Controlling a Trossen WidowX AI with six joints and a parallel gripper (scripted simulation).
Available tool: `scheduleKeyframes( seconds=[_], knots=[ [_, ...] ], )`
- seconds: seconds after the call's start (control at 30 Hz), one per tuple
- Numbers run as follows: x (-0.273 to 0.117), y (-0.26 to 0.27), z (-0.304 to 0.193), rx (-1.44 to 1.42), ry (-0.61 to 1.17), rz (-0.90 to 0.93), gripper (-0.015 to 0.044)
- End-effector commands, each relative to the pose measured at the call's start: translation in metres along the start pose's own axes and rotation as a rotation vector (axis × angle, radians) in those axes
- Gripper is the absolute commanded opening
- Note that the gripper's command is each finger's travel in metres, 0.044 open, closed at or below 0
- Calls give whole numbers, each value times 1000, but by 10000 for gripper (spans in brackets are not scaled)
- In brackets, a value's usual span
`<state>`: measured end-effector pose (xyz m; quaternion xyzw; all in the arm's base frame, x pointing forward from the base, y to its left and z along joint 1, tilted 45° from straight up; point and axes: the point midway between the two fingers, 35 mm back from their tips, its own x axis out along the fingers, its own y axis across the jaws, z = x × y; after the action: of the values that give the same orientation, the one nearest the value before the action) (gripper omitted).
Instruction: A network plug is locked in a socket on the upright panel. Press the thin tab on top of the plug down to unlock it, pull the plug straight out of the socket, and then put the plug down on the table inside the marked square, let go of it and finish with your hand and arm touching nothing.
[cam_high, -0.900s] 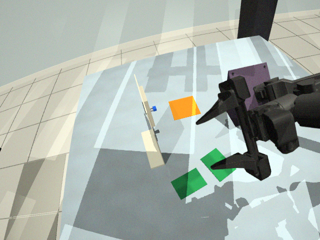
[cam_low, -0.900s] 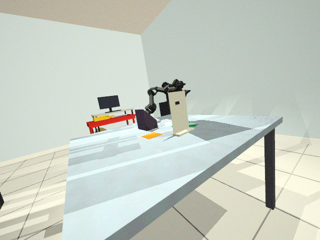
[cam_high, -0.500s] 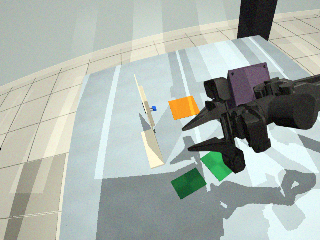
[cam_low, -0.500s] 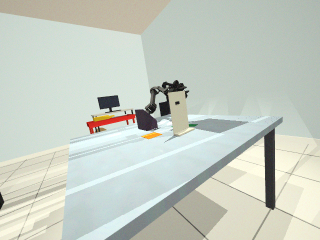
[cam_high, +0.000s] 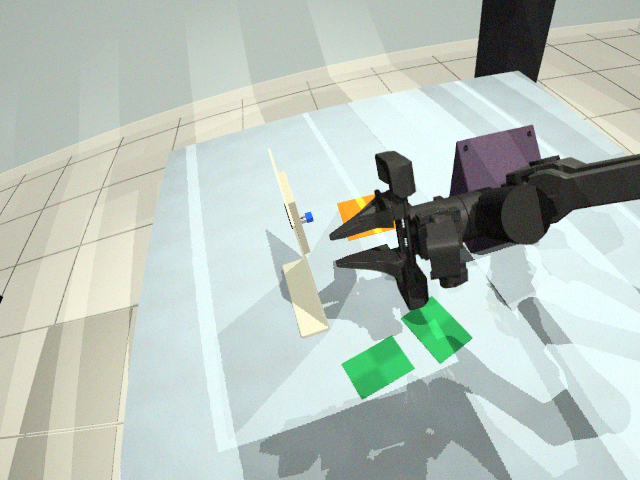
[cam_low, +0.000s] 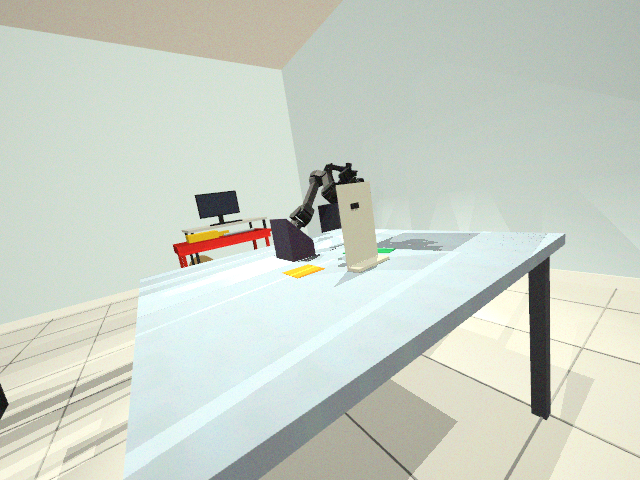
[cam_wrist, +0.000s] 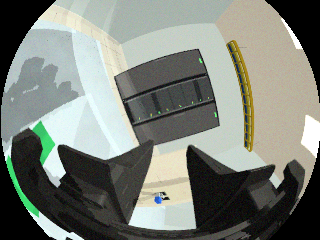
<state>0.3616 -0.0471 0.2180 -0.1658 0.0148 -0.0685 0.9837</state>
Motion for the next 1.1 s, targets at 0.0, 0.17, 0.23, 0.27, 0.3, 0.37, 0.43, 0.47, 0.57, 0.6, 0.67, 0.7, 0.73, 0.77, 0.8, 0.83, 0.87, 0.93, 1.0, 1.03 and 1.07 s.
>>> scheduleKeyframes(
  seconds=[0.0,0.17,0.23,0.27,0.3,0.37,0.43,0.47,0.57,0.6,0.67,0.7,0.73,0.77,0.8,0.83,0.87,0.93,1.0,1.03,1.07],
  knots=[
    [1,2,-24,-70,24,-5,156],
    [0,2,-50,-151,50,-17,156],
    [-1,2,-60,-183,61,-21,156],
    [-2,1,-65,-199,66,-23,156],
    [-3,1,-70,-215,72,-25,156],
    [-6,1,-79,-247,83,-29,156],
    [-9,1,-89,-279,94,-32,156],
    [-10,1,-93,-295,100,-33,156],
    [-16,0,-106,-342,117,-37,156],
    [-18,0,-110,-358,123,-39,156],
    [-22,0,-118,-390,134,-41,156],
    [-24,0,-122,-405,140,-41,156],
    [-26,-1,-125,-421,146,-42,156],
    [-28,-1,-128,-434,151,-43,156],
    [-30,-1,-130,-442,154,-43,156],
    [-30,-1,-130,-444,155,-43,156],
    [-30,-1,-130,-444,155,-43,156],
    [-30,-1,-130,-444,155,-43,156],
    [-28,-1,-130,-444,155,-43,156],
    [-26,-1,-130,-444,155,-43,156],
    [-25,-1,-130,-444,155,-43,156]
  ],
)
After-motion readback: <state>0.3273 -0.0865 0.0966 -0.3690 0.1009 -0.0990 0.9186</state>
